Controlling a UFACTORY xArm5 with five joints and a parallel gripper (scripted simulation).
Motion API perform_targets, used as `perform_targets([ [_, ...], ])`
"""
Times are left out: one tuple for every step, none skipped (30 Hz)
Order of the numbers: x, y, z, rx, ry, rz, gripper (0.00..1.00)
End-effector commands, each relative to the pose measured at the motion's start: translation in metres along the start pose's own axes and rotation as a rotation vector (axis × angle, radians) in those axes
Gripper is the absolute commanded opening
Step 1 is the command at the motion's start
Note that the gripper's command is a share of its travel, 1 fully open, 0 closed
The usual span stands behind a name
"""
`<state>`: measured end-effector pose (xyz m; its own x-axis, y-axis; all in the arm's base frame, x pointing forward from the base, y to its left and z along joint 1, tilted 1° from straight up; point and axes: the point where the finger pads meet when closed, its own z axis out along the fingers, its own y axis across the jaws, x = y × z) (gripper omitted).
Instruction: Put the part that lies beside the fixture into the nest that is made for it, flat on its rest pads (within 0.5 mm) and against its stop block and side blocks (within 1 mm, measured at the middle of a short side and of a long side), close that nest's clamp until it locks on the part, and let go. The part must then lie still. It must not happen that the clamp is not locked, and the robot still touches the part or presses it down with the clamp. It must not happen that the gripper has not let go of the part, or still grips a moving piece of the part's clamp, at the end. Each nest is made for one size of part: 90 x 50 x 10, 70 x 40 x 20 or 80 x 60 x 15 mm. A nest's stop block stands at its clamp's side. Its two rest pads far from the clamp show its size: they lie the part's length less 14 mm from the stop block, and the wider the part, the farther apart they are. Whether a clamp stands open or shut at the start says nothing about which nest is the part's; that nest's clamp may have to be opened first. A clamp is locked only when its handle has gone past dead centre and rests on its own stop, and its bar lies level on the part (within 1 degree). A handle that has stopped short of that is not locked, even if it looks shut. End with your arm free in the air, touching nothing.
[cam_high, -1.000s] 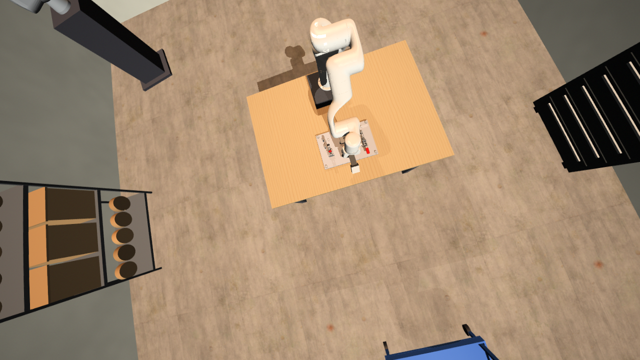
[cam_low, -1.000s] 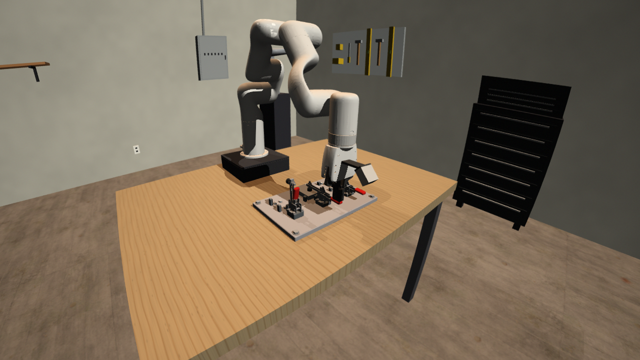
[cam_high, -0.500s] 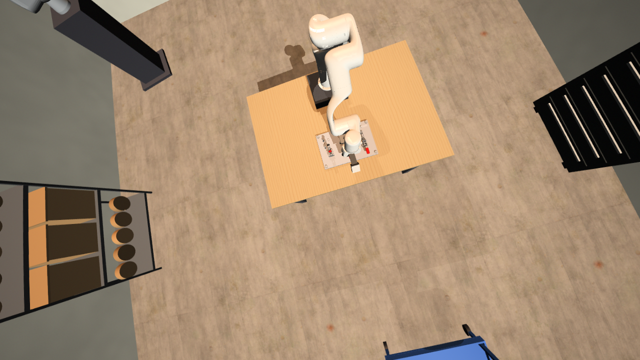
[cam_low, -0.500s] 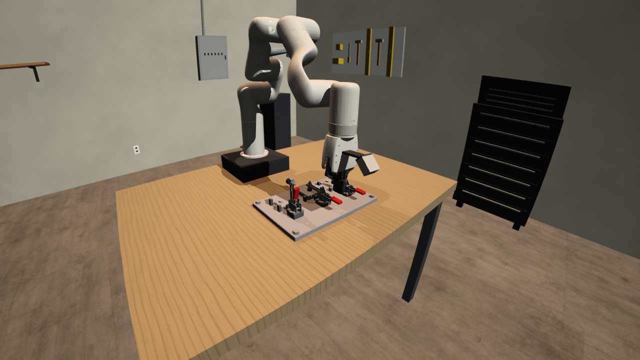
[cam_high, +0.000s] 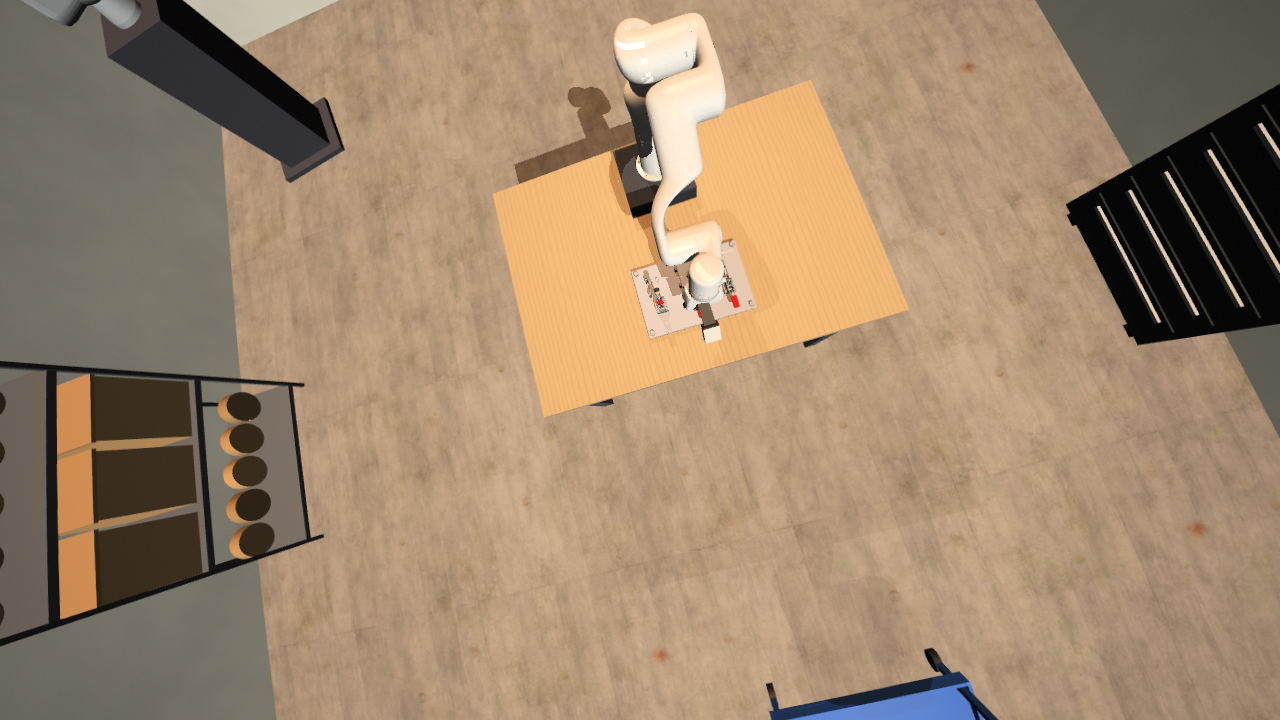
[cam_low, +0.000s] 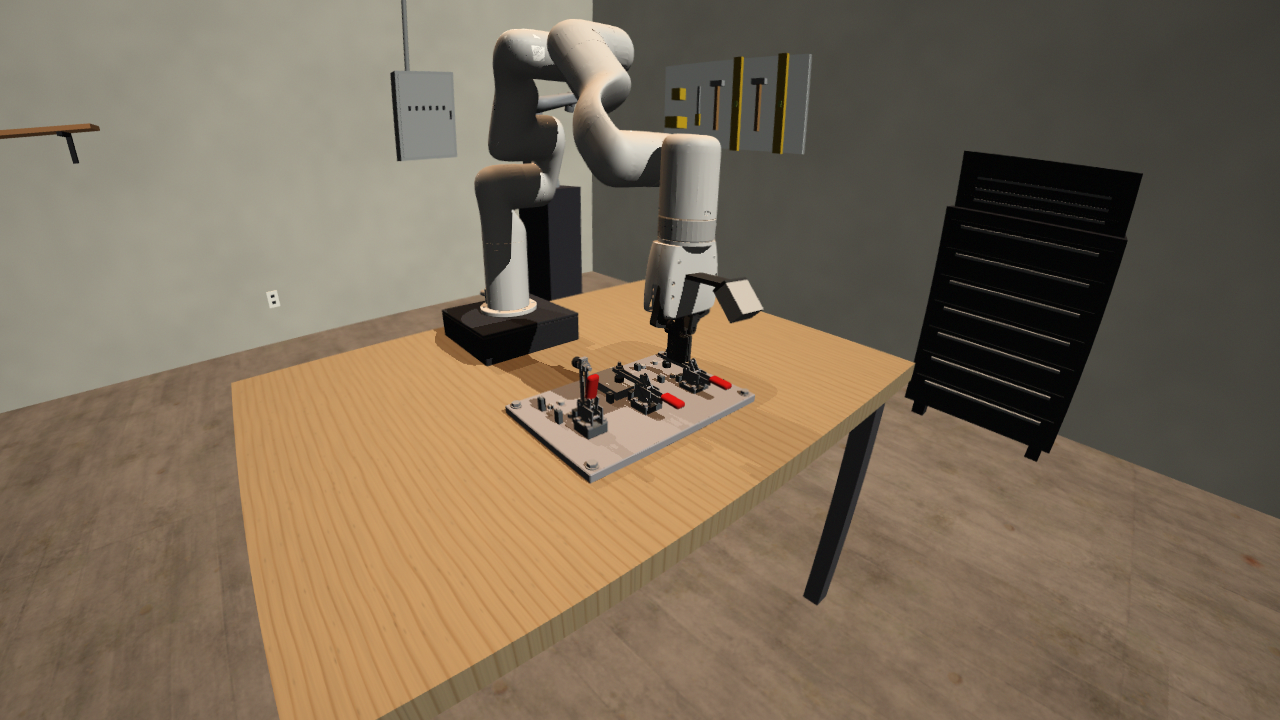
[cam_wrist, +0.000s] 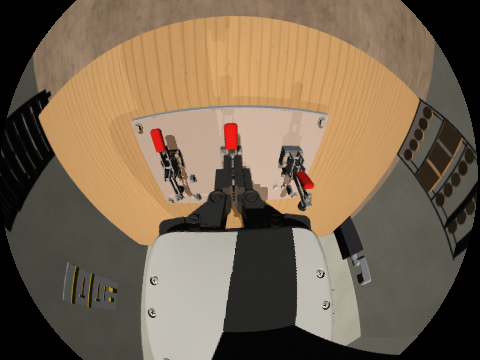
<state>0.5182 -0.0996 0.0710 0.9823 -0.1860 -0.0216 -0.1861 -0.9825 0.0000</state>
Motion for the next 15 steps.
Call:
perform_targets([
  [0.0011,0.0001,-0.0039,0.000,0.004,0.000,0.00],
  [0.0011,0.0001,-0.0049,0.000,0.004,0.000,0.00],
  [0.0011,0.0001,-0.0057,0.000,0.004,0.000,0.00],
  [0.0011,0.0001,-0.0062,0.000,0.004,0.000,0.00],
  [0.0011,0.0001,-0.0066,0.000,0.004,0.000,0.00],
  [0.0011,0.0001,-0.0068,0.000,0.004,0.000,0.00],
  [0.0011,0.0001,-0.0068,0.000,0.004,0.000,0.00],
  [0.0011,0.0001,-0.0069,0.000,0.004,0.000,0.00],
  [0.0011,0.0001,-0.0069,0.000,0.004,0.000,0.00],
  [0.0011,0.0001,-0.0069,0.000,0.004,0.000,0.00],
  [0.0011,0.0001,-0.0069,0.000,0.004,0.000,0.00],
  [0.0011,0.0001,-0.0069,0.000,0.004,0.000,0.00],
  [0.0011,0.0001,-0.0069,0.000,0.004,0.000,0.00],
  [0.0011,0.0001,-0.0069,0.000,0.004,0.000,0.00],
  [0.0011,0.0001,-0.0069,0.000,0.004,0.000,0.00],
])
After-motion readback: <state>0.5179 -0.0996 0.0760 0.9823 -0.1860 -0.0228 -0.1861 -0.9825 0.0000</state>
